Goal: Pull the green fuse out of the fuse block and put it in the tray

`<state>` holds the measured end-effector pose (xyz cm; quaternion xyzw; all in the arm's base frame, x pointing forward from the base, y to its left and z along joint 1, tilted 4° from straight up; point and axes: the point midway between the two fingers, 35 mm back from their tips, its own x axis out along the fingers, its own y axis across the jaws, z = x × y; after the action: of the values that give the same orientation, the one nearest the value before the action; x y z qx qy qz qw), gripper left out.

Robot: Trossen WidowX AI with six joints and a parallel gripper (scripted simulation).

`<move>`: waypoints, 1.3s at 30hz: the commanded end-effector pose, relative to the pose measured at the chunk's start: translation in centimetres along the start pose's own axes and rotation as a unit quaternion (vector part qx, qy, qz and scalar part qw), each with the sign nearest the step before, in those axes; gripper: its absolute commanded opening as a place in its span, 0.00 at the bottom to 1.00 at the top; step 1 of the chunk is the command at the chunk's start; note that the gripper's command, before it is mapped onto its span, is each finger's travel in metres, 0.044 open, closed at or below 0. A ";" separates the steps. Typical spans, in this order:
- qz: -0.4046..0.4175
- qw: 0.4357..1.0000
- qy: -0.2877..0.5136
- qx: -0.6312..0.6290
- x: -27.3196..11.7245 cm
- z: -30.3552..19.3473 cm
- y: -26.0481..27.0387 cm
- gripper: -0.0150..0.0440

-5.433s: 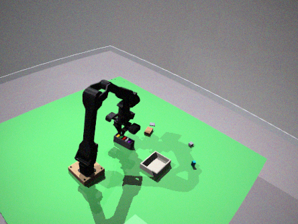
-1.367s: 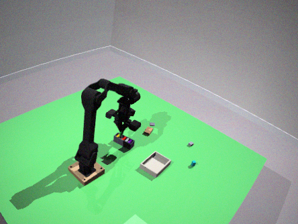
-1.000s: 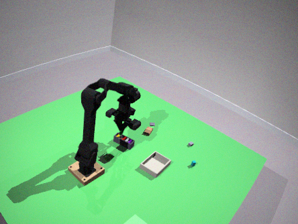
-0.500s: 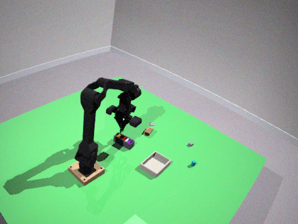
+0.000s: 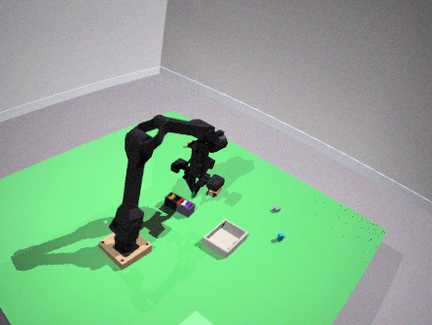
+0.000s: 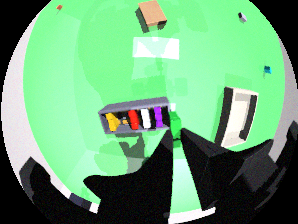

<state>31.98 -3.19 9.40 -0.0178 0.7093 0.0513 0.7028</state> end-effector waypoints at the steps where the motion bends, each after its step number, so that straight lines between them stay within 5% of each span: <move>1: -0.004 1.000 0.001 -0.001 -0.1 -0.1 -2.9 0.25; 25: -0.009 1.000 0.005 -0.001 -0.1 -4.6 -16.7 0.25; 39: -0.010 1.000 0.005 -0.001 1.1 -4.8 -17.1 0.25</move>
<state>29.05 -20.51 8.28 -0.0241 0.7099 0.0441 0.7025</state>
